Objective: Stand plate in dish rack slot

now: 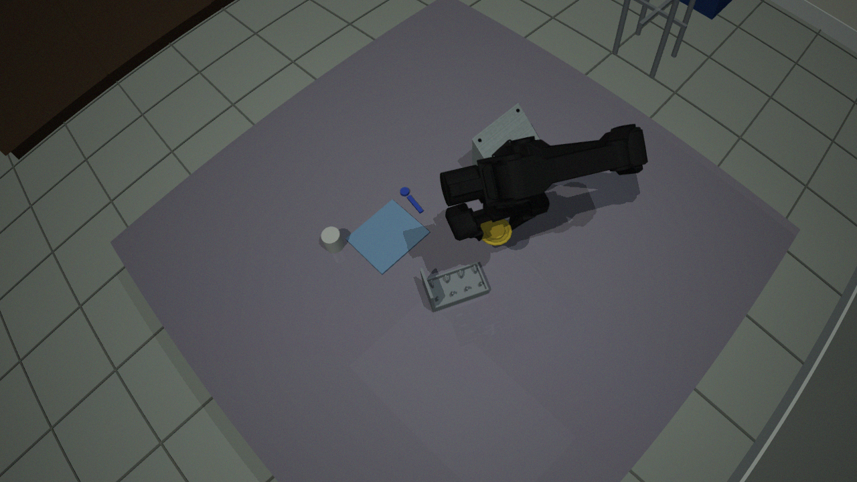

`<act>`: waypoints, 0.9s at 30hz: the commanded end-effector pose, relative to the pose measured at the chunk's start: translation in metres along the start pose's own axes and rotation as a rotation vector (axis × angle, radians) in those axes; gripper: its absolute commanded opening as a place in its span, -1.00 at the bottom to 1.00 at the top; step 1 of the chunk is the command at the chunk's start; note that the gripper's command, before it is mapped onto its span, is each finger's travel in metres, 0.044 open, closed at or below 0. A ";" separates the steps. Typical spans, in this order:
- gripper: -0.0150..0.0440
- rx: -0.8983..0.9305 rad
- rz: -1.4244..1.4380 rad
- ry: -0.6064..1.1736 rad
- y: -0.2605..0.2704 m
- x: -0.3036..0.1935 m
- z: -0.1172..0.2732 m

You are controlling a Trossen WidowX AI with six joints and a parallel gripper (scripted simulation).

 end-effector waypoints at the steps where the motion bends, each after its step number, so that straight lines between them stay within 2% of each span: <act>1: -0.49 -0.003 -0.028 0.003 -0.004 -0.001 -0.002; 27: -0.49 -0.044 0.366 -0.515 0.000 0.004 -0.072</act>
Point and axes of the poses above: the point midway between the two fingers, 35 mm back from their tips, its own z axis back along the fingers, its own y axis across the jaws, x = y × z, the point moved 9 cm from there along z, back along the fingers, and after that the axes turned 5 degrees about z, right-handed, at the moved point
